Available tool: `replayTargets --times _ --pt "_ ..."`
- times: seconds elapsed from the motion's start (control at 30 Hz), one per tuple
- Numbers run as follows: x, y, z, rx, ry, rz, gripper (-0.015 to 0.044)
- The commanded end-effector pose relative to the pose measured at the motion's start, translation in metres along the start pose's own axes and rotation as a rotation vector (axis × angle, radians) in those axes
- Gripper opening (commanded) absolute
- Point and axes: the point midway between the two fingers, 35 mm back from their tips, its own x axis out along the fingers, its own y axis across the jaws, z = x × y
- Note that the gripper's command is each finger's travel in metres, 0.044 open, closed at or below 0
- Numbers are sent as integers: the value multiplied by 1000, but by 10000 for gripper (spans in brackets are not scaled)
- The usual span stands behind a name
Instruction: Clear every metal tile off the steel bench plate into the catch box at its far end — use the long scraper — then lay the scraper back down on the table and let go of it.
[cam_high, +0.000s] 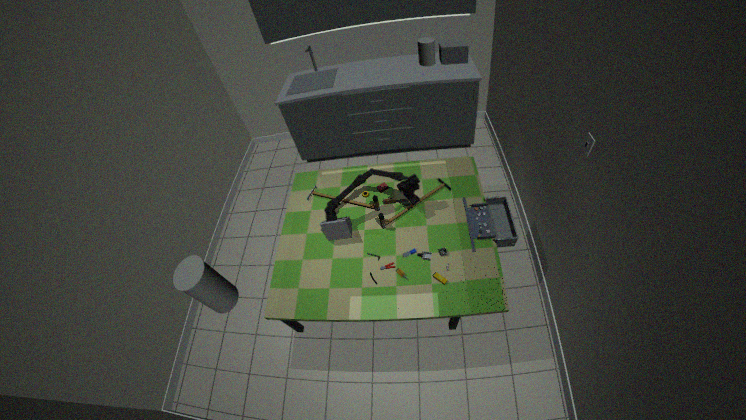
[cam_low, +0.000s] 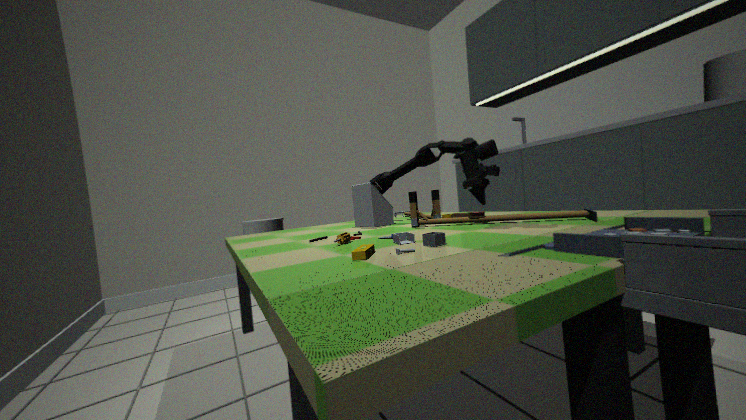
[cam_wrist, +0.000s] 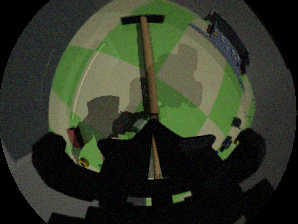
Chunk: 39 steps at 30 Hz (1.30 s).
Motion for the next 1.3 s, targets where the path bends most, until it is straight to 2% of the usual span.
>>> replayTargets --times 0.0,0.37,0.77,1.27 --pt "-13 5 5 -24 -7 6 0" --pt "-46 6 11 -52 -20 5 0" --pt "-95 47 6 224 19 -14 0" --pt "-71 46 4 213 25 -16 0"
